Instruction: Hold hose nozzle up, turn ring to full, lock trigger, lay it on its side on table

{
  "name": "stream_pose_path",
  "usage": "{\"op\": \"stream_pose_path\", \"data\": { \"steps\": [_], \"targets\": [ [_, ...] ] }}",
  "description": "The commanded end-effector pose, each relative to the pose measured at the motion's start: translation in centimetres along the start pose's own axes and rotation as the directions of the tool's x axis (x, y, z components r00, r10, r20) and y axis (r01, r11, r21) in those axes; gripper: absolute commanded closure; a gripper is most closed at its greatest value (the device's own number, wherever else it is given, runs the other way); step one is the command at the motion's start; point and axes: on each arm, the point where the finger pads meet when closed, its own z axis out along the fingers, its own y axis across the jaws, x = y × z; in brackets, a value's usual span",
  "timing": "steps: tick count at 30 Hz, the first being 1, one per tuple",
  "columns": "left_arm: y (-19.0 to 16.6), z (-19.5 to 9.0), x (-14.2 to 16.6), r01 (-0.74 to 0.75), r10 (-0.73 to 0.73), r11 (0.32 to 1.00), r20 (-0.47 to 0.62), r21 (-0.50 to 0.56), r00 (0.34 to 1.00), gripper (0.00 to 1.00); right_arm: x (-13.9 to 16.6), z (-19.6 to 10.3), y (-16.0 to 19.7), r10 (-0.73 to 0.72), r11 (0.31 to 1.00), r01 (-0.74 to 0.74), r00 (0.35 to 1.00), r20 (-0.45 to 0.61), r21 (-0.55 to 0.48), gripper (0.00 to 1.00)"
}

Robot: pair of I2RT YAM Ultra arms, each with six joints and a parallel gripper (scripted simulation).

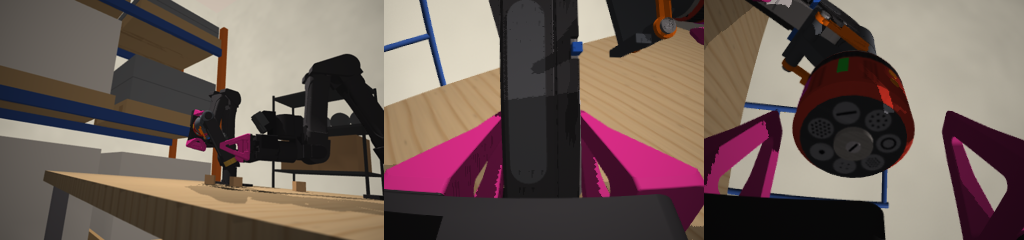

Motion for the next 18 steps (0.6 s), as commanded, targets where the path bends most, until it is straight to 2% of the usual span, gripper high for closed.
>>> {"op": "stream_pose_path", "data": {
  "steps": [1,5,11,13,18],
  "targets": [
    [-0.5,1.0,-4.4,0.041,-0.041,0.999,0.15,0.008,0.988,0.65,1.1,0.6,-1.8,-0.025,0.999,0.025,1.0,-0.011,0.046,0.08],
    [-0.5,1.0,-4.4,0.041,-0.041,0.999,0.15,0.008,0.988,0.65,1.1,0.6,-1.8,-0.025,0.999,0.025,1.0,-0.011,0.046,0.08],
    [-0.5,1.0,-4.4,0.041,-0.041,0.999,0.15,0.008,0.988,0.65,0.6,2.1,-0.7,-0.045,0.998,0.045,0.999,-0.012,0.035,0.08],
    [-0.5,1.0,-4.4,0.041,-0.041,0.999,0.15,0.008,0.988,0.65,0.7,1.8,-1.8,-0.045,0.998,0.045,0.999,-0.009,0.052,0.08],
    [-0.5,1.0,-4.4,0.041,-0.041,0.999,0.15,0.008,0.988,0.65,1.2,1.5,-1.5,-0.029,0.999,0.03,0.999,-0.02,0.034,0.08]
  ]
}}
